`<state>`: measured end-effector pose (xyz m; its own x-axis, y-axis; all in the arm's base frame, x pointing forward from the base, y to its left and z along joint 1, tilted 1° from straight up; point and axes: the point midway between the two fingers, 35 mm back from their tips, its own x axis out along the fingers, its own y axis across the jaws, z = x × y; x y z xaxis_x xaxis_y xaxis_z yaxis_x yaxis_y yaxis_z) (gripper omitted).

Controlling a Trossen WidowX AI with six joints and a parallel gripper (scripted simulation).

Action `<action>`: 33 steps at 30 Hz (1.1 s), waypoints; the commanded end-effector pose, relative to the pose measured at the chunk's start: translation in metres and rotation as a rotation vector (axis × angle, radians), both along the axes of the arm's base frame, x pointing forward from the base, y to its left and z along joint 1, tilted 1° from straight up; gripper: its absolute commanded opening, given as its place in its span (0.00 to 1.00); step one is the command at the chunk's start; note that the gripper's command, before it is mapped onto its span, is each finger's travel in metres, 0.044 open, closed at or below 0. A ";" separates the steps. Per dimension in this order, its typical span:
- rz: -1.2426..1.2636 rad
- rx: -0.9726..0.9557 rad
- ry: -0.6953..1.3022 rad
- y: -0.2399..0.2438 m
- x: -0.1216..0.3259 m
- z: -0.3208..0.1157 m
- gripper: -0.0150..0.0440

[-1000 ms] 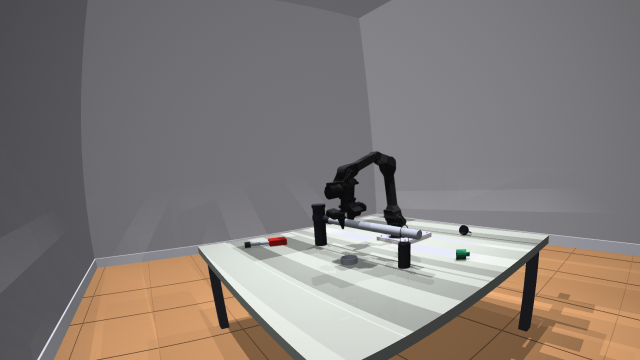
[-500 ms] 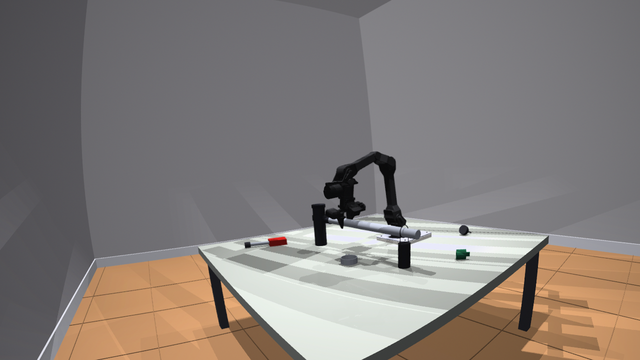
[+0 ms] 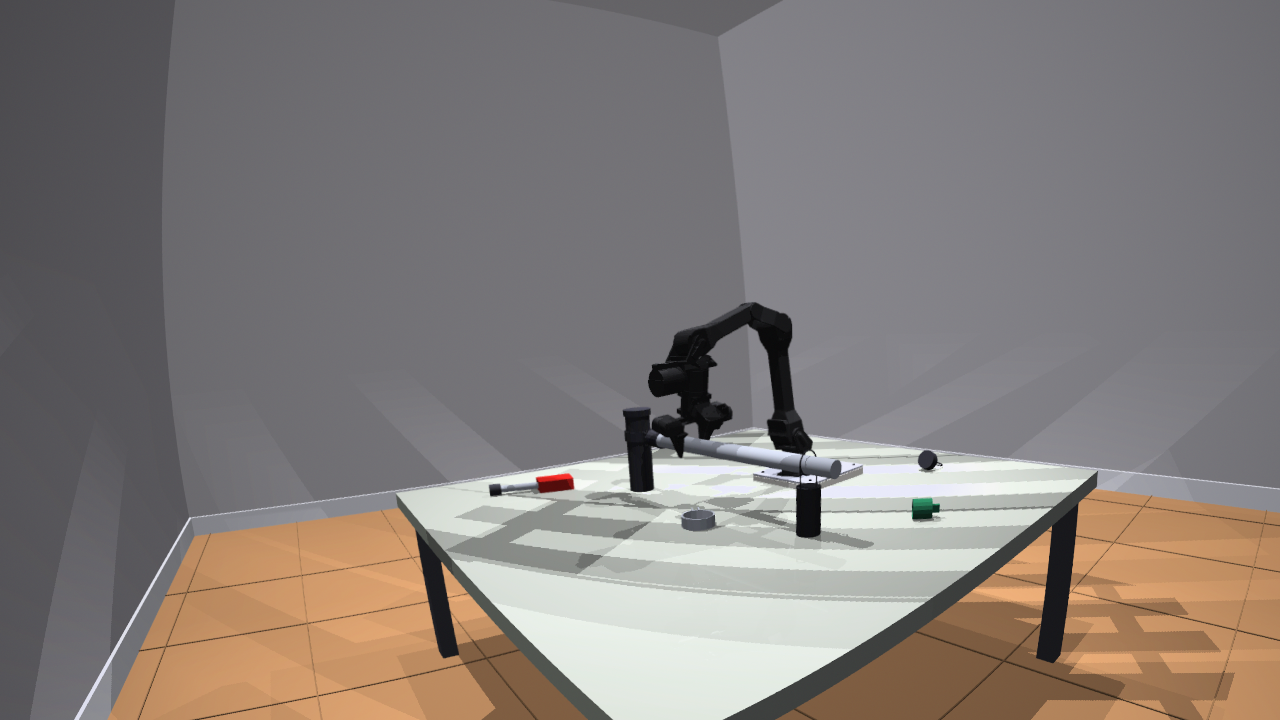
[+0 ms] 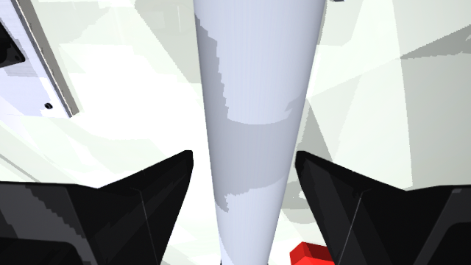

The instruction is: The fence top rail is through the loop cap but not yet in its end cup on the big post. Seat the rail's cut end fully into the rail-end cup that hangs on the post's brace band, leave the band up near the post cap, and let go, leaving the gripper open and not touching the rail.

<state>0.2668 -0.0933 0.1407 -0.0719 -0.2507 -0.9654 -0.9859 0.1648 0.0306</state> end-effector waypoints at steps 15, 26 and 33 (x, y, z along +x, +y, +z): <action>0.019 -0.004 -0.022 0.037 0.006 0.045 1.00; 0.049 -0.006 -0.049 0.045 0.006 0.073 1.00; 0.049 -0.006 -0.049 0.045 0.006 0.073 1.00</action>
